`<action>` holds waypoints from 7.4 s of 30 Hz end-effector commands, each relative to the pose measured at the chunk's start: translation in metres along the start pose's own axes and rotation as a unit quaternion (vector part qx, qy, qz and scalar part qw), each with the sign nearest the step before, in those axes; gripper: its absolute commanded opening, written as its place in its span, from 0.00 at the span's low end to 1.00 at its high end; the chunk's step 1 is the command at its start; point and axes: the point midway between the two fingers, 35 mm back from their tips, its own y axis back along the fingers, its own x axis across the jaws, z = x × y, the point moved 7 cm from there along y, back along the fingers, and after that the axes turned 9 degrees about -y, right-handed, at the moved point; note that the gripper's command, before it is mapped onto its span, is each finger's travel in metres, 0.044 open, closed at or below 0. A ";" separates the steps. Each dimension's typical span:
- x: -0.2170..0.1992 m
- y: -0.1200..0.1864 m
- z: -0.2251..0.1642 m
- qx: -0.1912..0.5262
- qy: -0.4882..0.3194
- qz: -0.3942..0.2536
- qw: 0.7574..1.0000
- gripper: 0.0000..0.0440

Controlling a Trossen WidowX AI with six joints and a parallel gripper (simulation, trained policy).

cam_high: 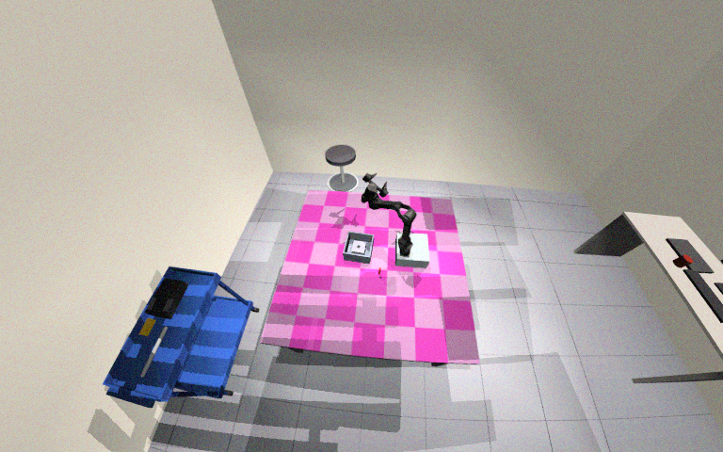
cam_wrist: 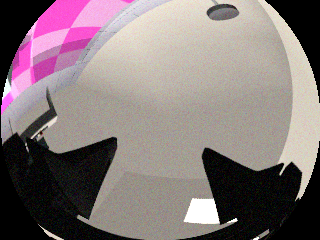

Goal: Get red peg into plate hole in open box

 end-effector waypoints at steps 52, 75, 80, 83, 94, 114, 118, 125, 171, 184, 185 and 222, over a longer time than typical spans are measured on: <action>0.082 0.224 0.043 -0.449 -0.471 0.267 0.711 1.00; 0.193 0.292 -0.020 -0.282 -0.471 0.570 0.611 1.00; 0.216 0.300 -0.030 -0.225 -0.466 0.595 0.614 1.00; 0.229 0.304 -0.034 -0.195 -0.464 0.602 0.619 1.00; 0.269 0.317 -0.032 -0.122 -0.458 0.604 0.641 1.00; 0.322 0.341 0.020 -0.090 -0.444 0.632 0.629 1.00; 0.333 0.344 0.032 -0.091 -0.444 0.640 0.620 1.00; 0.349 0.347 0.052 -0.096 -0.445 0.650 0.608 1.00; 0.297 0.357 0.037 -0.111 -0.491 0.619 0.604 0.00; 0.242 0.349 0.036 -0.088 -0.541 0.624 0.557 0.00; 0.238 0.348 0.038 -0.086 -0.545 0.625 0.553 0.00; 0.161 0.264 0.154 -0.065 -0.541 0.663 0.513 0.00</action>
